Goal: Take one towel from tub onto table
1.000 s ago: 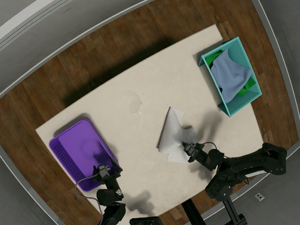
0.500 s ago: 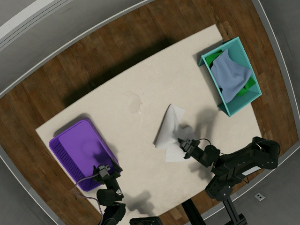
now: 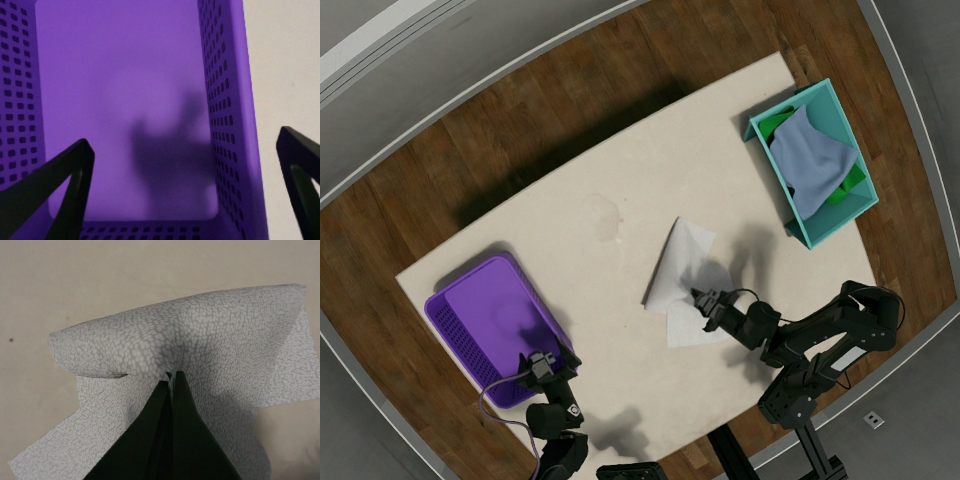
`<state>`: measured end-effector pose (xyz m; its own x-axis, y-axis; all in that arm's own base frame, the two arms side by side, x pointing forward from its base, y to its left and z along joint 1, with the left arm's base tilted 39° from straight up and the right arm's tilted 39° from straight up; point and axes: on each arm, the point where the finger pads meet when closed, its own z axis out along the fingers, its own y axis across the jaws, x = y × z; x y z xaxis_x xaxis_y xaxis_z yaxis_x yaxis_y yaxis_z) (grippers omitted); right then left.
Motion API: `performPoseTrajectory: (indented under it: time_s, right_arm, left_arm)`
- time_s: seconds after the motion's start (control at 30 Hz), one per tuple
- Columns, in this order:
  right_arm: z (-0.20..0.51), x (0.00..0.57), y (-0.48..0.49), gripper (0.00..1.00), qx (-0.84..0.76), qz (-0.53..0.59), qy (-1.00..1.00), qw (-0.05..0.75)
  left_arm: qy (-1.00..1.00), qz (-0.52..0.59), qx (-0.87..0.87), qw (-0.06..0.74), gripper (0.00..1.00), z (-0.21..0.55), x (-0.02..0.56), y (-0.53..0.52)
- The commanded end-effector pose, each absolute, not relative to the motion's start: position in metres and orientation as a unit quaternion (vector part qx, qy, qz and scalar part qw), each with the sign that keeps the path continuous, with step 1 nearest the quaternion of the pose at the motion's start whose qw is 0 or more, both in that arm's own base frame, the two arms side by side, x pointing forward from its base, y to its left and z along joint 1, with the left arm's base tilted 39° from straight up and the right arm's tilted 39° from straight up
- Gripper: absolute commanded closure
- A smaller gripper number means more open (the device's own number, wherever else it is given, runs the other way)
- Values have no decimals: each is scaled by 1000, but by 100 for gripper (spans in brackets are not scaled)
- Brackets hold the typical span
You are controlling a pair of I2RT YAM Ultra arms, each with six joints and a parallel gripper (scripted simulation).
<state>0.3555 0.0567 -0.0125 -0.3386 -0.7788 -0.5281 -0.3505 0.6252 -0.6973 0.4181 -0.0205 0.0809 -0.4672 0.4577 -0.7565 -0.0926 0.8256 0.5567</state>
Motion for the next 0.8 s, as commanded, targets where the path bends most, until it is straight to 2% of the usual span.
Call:
performPoseTrajectory:
  time_s: [0.0,0.77]
  right_arm:
    - [-5,373,65,99,-363,-234,767,475]
    - [-28,407,60,99,-363,-235,766,476]
  left_arm:
    - [808,270,112,511,0,86,420,-24]
    - [808,270,112,511,0,86,420,-24]
